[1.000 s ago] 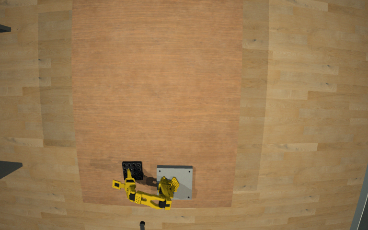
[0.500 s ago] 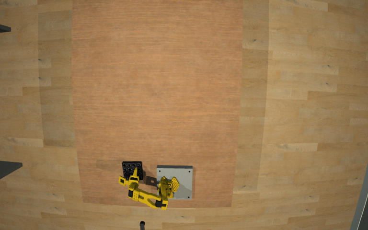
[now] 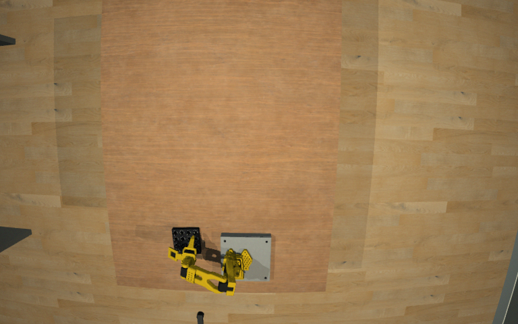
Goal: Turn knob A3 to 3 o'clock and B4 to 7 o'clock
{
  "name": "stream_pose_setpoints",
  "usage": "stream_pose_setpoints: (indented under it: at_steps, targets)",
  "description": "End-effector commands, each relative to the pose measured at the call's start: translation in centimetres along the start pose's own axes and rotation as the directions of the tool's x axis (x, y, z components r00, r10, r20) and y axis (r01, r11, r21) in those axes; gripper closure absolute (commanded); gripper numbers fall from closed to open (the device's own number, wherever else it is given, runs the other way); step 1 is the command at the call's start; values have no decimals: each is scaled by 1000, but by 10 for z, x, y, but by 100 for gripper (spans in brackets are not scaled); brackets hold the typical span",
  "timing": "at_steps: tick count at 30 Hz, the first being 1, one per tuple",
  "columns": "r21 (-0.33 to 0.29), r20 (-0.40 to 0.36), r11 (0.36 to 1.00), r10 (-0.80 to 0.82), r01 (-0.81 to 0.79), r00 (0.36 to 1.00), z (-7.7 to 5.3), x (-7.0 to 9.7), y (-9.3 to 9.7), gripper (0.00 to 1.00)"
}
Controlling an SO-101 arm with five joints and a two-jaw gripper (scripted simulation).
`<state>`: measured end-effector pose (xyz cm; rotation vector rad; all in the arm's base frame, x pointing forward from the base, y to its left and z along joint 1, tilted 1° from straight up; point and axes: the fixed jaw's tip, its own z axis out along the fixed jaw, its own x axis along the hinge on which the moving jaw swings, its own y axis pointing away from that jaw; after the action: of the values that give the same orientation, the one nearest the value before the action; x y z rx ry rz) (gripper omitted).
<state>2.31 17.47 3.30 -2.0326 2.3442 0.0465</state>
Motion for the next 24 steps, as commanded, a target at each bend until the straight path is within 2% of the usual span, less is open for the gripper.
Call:
stream_pose_setpoints:
  at_steps: [1, 13, 24]
  targets:
    - [-3, -46, 1000, -10, 10, 999, 5, 7, 0, 60]
    - [-6, -45, 997, -80, 80, 996, 5, 8, 0, 61]
    - [-15, -43, 964, -265, 265, 963, 5, 9, 0, 63]
